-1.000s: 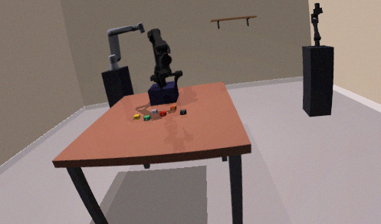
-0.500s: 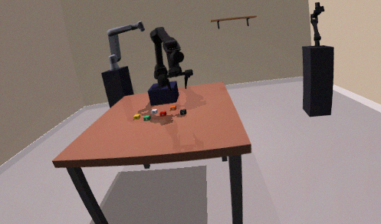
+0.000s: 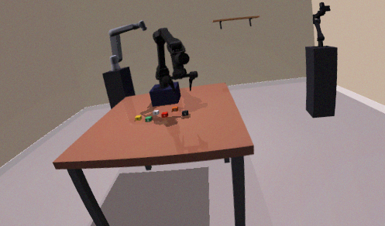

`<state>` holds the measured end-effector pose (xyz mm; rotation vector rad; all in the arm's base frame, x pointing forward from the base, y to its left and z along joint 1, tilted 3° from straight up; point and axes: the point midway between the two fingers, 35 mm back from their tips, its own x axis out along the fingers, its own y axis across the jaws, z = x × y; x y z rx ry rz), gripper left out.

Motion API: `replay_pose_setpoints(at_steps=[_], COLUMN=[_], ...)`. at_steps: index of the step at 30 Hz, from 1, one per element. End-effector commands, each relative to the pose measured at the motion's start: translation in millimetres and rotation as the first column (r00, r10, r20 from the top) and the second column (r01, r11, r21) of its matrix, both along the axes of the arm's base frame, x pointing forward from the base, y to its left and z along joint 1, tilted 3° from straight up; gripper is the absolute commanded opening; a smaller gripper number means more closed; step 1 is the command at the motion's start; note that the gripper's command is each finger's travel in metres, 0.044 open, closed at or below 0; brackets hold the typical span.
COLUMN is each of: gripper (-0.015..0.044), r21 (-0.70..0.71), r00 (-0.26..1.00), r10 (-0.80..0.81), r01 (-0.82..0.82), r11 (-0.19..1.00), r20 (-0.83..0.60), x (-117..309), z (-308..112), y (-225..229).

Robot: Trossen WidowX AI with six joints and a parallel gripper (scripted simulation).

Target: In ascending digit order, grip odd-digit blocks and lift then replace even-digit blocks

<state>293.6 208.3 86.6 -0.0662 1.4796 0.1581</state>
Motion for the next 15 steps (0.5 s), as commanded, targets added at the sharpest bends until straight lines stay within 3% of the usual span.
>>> replay_pose_setpoints(at_steps=[1,5,12,15], gripper=[0.04,0.04,0.04,0.04], r21=[-0.009,-0.009,-0.02,-0.021], r00=[1.0,1.0,1.0,1.0], r10=[-0.005,-0.005,-0.005,-0.005], r01=[0.005,0.005,0.005,0.005], r11=[1.0,1.0,1.0,1.0], r20=[-0.006,-0.006,-0.005,-0.005], x=[-0.1,0.6,7.1,5.7], z=[-2.7,-2.8,-8.4,-9.3], y=[-0.7,-3.6,-109.3,-119.9])
